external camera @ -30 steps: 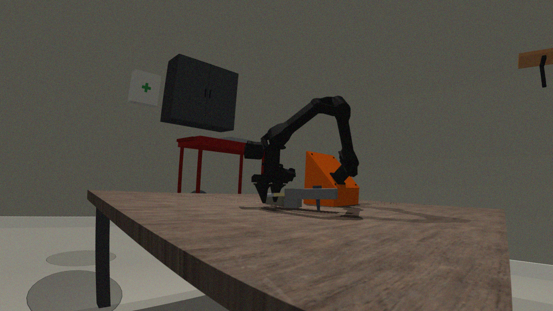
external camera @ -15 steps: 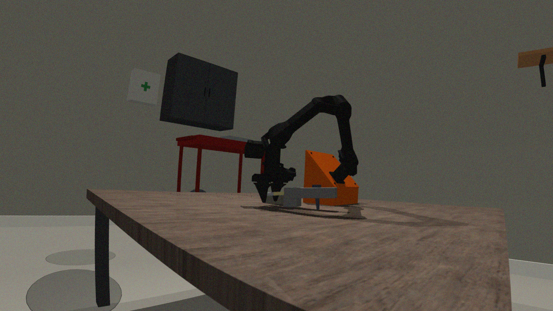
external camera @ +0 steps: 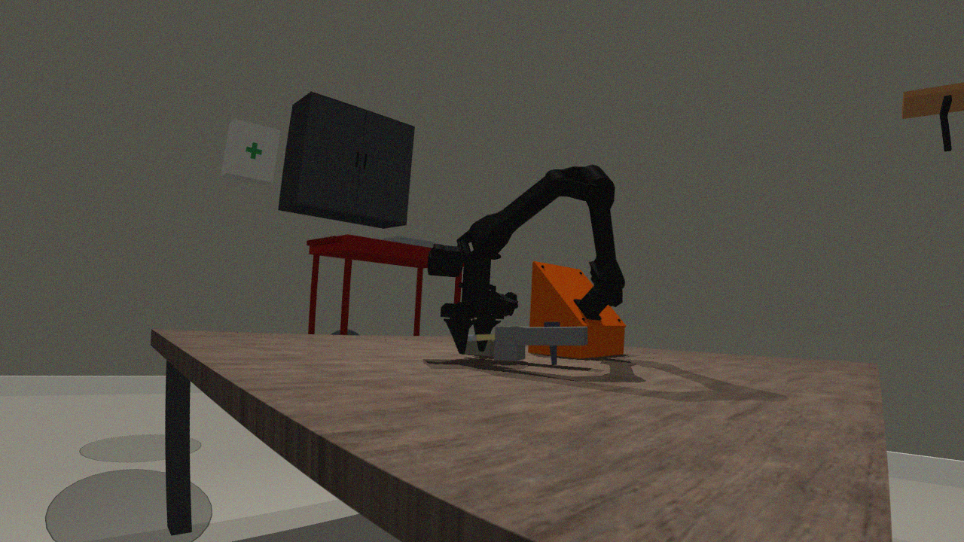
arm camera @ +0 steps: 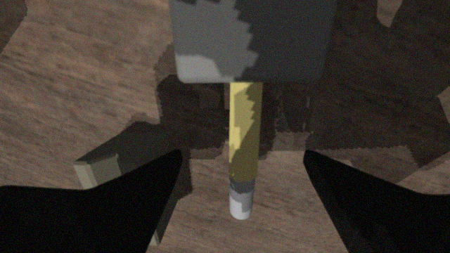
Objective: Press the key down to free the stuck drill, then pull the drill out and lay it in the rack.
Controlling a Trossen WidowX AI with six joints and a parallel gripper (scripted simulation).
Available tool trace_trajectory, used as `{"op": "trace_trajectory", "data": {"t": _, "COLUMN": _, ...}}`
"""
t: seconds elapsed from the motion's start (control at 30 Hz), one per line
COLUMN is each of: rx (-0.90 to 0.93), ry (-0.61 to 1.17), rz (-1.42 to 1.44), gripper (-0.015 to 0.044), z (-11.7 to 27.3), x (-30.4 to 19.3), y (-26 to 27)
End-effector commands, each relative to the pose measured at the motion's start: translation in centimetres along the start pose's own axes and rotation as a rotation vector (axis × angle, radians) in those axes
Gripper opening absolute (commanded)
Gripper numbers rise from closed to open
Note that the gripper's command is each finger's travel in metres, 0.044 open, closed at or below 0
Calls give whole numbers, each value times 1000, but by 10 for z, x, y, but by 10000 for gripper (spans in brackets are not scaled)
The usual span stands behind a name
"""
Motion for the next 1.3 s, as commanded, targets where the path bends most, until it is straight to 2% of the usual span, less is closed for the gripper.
{"op": "trace_trajectory", "data": {"t": 0.0, "rx": 0, "ry": -6, "rz": -8, "gripper": 440, "z": -1, "x": 3, "y": 1}}
{"op": "trace_trajectory", "data": {"t": 0.63, "rx": 0, "ry": -6, "rz": -8, "gripper": 440, "z": -2, "x": 7, "y": 2}}
{"op": "trace_trajectory", "data": {"t": 1.13, "rx": -1, "ry": 1, "rz": 2, "gripper": 46, "z": -1, "x": 5, "y": 0}}
{"op": "trace_trajectory", "data": {"t": 1.27, "rx": -1, "ry": 1, "rz": 2, "gripper": 19, "z": -1, "x": 5, "y": 0}}
Point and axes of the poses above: the point midway between the two fingers, 35 mm back from their tips, its own z axis back along the fingers, its own y axis across the jaws, x = y × z, the point moved 1 cm from there along z, back along the fingers, and after that the axes turned 7 degrees about -z, right-handed, at the moved point
